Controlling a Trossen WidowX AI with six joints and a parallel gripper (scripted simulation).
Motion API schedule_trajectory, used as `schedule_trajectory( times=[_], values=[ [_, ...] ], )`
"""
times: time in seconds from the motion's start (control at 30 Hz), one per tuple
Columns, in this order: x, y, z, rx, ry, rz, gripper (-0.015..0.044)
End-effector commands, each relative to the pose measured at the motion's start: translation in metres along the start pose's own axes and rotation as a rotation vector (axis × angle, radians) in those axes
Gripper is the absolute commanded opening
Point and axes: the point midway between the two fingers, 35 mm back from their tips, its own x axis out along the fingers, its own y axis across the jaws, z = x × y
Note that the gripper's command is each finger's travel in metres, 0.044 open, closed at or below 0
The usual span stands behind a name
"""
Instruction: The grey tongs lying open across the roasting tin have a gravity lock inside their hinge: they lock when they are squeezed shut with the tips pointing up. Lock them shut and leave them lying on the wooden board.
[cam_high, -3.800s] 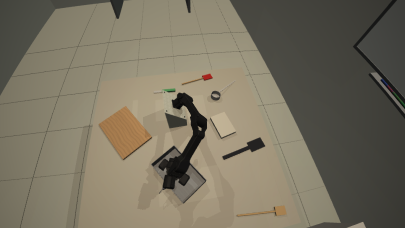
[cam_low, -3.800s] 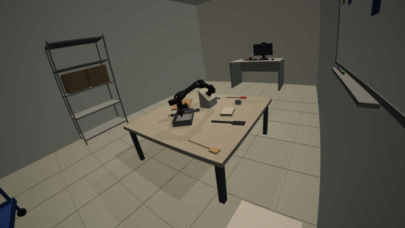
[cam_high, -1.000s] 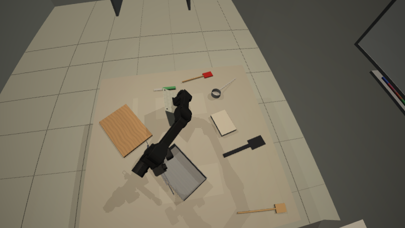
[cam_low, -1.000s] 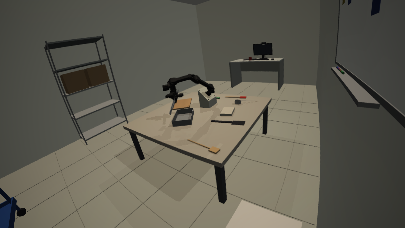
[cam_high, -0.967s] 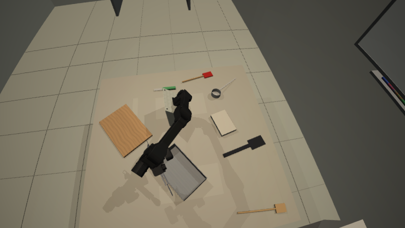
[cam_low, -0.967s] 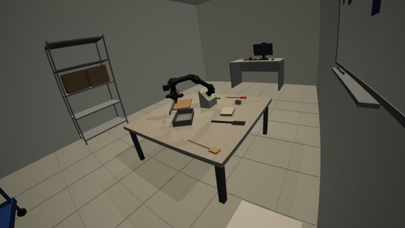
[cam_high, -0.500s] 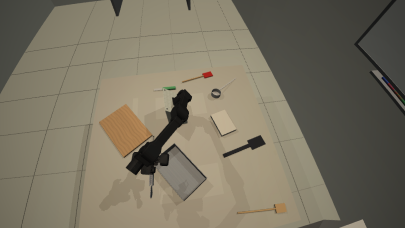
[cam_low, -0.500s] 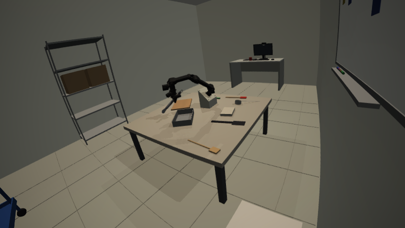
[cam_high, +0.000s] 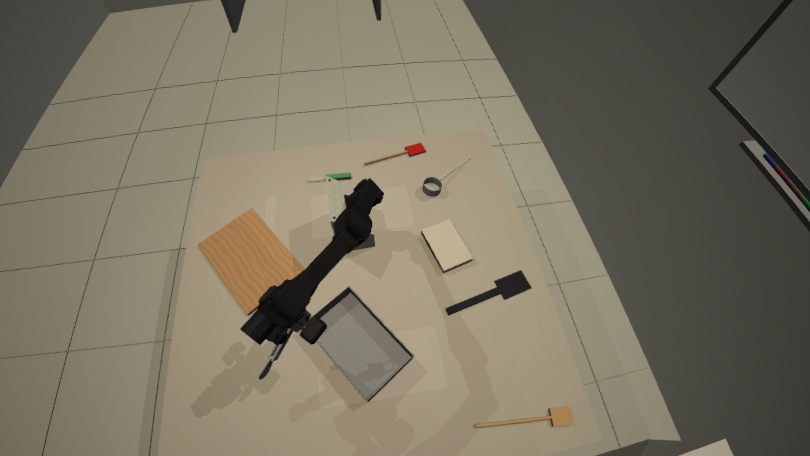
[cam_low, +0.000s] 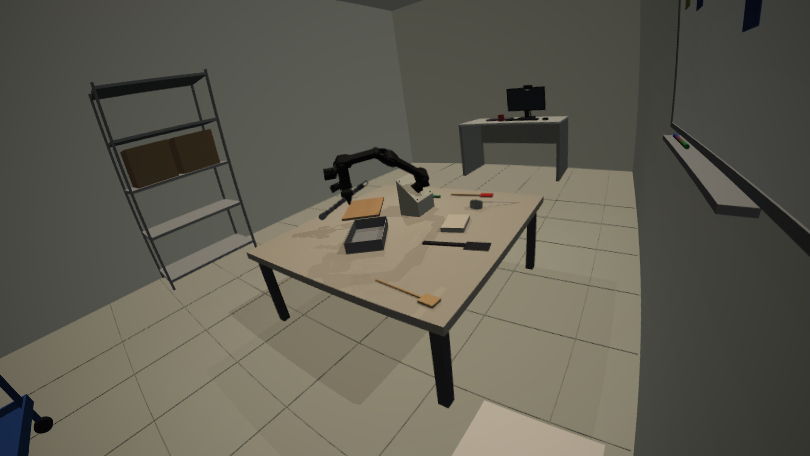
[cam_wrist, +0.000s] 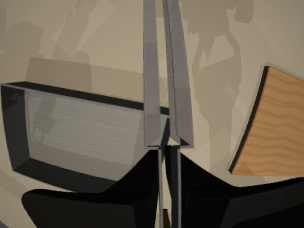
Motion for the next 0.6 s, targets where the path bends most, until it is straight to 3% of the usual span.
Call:
schedule_trajectory(
  times=[0.0,0.57],
  values=[
    [-0.002,-0.011,0.003,0.188,-0.005,0.0,-0.015],
    [-0.001,-0.04,0.006,0.833,-0.004,0.0,-0.015]
  ],
)
